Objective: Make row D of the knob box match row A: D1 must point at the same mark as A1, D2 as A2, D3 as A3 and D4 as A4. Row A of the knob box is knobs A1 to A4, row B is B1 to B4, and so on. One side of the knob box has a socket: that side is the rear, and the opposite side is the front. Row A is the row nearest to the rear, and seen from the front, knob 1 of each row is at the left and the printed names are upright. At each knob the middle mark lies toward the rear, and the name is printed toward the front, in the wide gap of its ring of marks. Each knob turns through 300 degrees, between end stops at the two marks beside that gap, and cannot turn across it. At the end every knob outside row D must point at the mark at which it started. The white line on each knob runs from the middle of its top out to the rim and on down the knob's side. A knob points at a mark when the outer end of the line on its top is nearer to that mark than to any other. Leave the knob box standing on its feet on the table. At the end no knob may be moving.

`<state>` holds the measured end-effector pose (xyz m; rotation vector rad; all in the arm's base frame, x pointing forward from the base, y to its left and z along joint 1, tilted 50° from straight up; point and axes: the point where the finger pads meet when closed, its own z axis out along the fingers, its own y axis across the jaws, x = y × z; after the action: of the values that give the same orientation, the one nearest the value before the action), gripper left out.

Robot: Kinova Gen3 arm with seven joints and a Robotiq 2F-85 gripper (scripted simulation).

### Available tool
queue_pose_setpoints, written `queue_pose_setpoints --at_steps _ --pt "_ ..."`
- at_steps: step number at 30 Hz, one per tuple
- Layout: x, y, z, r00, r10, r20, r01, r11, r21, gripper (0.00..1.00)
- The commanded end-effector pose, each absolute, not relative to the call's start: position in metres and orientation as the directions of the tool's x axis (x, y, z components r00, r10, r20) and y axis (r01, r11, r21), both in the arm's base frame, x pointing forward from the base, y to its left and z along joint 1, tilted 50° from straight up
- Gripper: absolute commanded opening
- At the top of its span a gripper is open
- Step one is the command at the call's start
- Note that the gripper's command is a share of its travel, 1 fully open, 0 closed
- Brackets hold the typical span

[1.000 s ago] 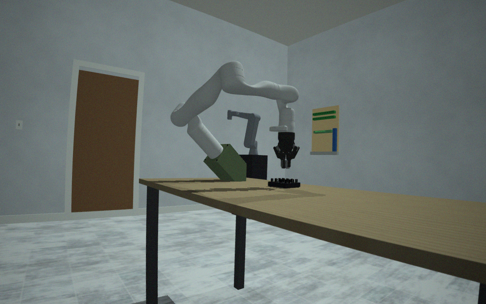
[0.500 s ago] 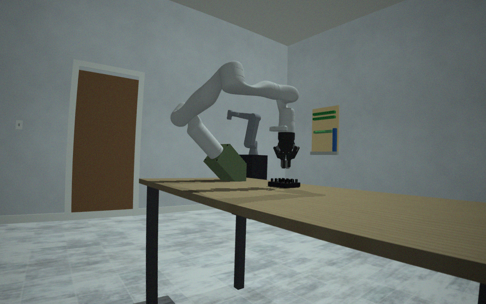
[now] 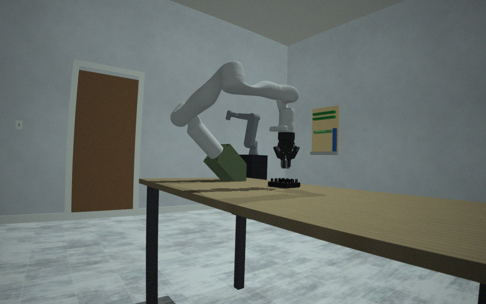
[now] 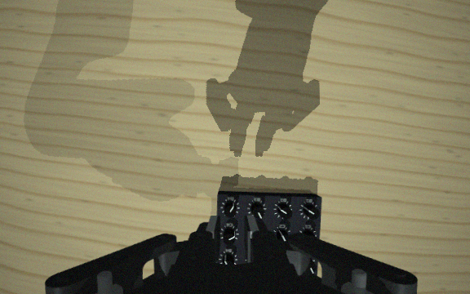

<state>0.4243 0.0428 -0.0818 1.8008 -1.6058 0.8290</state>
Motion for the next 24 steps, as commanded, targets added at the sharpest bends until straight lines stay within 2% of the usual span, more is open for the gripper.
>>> queue_pose_setpoints --at_steps 1,24 --pt "0.425 0.044 -0.081 0.081 -0.633 0.770 -0.994 -0.107 0.017 0.19" --pt "0.426 0.033 -0.090 0.084 -0.633 0.770 -0.994 -0.108 0.019 0.19"
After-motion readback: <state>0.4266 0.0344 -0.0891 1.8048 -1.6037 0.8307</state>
